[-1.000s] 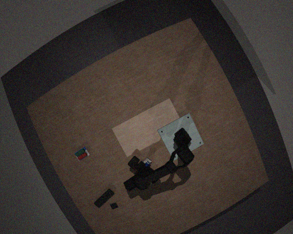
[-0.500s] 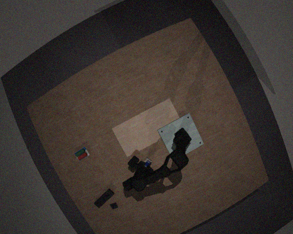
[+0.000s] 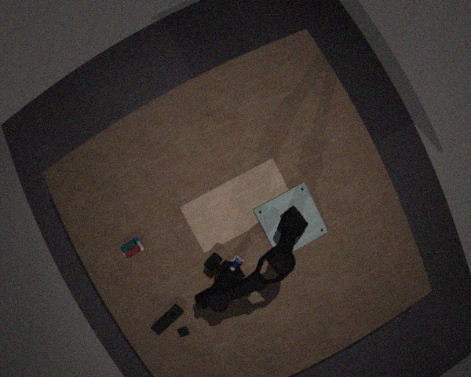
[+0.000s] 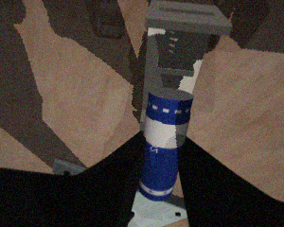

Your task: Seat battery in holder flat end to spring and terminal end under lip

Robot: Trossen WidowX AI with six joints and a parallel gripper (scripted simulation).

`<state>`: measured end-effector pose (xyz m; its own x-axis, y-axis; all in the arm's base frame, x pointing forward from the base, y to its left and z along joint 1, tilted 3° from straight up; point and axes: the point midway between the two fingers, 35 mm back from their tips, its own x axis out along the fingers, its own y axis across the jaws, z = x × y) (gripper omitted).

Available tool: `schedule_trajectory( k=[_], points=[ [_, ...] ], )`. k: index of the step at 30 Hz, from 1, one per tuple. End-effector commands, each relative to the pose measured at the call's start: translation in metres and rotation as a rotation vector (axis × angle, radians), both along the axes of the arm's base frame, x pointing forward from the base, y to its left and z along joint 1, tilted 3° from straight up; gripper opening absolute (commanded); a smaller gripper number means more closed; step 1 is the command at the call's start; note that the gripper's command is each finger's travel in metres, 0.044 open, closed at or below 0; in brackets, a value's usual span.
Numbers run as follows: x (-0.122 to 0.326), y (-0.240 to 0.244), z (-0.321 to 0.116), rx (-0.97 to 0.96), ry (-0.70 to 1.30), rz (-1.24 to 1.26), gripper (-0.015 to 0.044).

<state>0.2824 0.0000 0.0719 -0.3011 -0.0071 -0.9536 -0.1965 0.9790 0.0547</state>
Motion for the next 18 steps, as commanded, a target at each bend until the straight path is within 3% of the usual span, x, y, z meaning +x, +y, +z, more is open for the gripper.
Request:
schedule_trajectory(
  k=[1,18],
  points=[
    [0.0029,0.0000,-0.0029,-0.009,0.033,-0.001,0.0078],
    [0.0074,0.0013,-0.0107,-0.031,0.146,0.006,0.0078]
  ],
)
